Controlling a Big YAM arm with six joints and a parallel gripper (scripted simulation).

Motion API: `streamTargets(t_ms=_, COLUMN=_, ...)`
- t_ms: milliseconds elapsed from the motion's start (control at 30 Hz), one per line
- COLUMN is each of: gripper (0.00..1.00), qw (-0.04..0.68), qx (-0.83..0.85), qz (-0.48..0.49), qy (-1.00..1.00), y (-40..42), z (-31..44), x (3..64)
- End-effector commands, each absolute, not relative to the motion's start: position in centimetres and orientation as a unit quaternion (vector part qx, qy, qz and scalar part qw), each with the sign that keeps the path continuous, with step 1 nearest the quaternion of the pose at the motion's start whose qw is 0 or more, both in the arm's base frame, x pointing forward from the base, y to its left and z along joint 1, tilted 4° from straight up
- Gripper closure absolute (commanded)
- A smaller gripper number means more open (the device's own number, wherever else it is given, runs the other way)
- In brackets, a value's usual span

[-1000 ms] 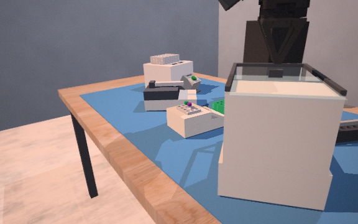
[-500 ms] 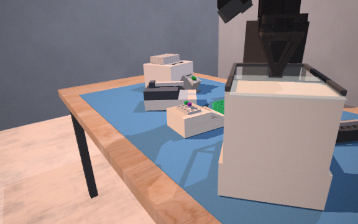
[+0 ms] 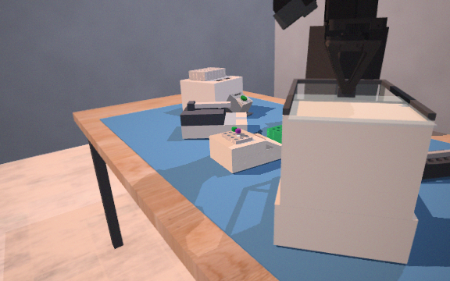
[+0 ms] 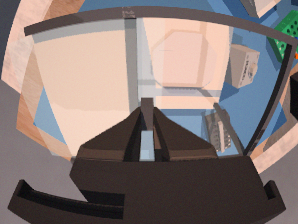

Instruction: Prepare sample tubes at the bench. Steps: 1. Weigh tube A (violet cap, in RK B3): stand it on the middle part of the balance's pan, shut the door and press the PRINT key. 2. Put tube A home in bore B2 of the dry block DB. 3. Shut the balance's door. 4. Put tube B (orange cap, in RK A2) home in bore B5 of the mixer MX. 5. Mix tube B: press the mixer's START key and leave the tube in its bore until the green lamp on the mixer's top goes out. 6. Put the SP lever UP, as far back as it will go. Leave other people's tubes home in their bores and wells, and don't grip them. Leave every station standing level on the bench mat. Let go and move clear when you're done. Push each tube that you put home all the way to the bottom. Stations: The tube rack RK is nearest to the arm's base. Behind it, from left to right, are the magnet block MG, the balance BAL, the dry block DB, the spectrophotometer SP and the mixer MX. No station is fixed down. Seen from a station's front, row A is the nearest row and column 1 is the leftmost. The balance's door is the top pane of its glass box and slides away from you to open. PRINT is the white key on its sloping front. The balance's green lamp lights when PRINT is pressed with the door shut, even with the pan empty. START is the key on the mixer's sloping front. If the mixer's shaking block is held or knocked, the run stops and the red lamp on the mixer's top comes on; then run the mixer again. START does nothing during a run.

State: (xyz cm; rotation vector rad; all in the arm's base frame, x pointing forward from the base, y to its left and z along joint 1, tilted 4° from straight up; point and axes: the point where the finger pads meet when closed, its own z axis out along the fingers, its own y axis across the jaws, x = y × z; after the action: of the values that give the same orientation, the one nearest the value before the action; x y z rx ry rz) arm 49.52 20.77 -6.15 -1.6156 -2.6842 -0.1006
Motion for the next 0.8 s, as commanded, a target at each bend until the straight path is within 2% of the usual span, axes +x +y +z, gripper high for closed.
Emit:
streamTargets(t_ms=0, gripper=0.94, qw=-0.007, qx=-0.515, qz=-0.045, qy=-0.856, y=21.4, z=-5.1, x=50.7)
streamTargets(t_ms=767, gripper=0.94, qw=-0.010, qx=-0.515, qz=-0.050, qy=-0.856, y=20.8, z=-4.8, x=49.2)
